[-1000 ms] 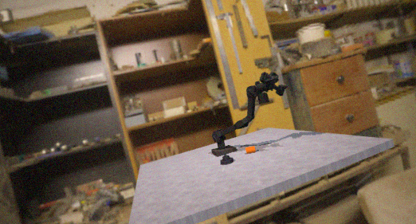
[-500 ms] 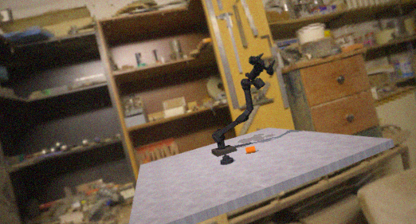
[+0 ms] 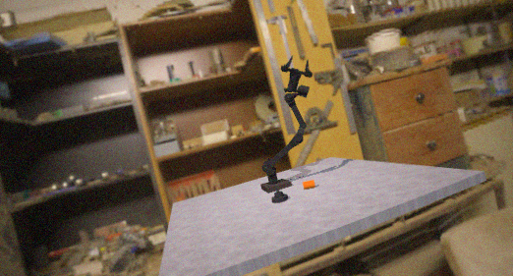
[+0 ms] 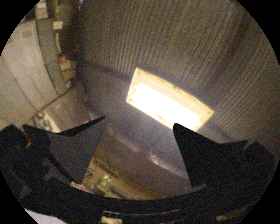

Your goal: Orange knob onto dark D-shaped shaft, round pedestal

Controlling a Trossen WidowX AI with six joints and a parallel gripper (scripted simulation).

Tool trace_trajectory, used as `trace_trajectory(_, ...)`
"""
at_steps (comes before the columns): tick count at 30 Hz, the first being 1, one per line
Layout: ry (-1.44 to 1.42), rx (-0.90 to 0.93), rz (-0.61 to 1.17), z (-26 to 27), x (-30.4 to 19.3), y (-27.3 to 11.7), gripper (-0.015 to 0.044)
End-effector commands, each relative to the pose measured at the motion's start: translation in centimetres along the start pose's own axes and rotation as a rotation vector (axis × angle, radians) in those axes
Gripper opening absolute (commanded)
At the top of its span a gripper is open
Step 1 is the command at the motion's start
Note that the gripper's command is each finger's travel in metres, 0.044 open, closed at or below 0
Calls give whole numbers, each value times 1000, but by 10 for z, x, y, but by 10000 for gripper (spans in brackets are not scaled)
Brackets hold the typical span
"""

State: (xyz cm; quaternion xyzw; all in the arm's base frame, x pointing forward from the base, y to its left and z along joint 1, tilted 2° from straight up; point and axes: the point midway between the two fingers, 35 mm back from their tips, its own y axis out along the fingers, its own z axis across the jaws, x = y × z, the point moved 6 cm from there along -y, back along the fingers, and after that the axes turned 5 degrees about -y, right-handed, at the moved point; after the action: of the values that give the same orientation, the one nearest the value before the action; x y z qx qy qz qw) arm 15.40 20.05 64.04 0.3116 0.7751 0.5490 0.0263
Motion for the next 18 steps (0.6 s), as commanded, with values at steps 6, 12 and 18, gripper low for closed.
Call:
trace_trajectory(6, 61, -316, -81, -123, 40, -34, 440)
trace_trajectory(12, 130, -512, -35, -198, 30, -61, 440)
trace_trajectory(18, 208, -680, 96, -261, -11, -90, 440)
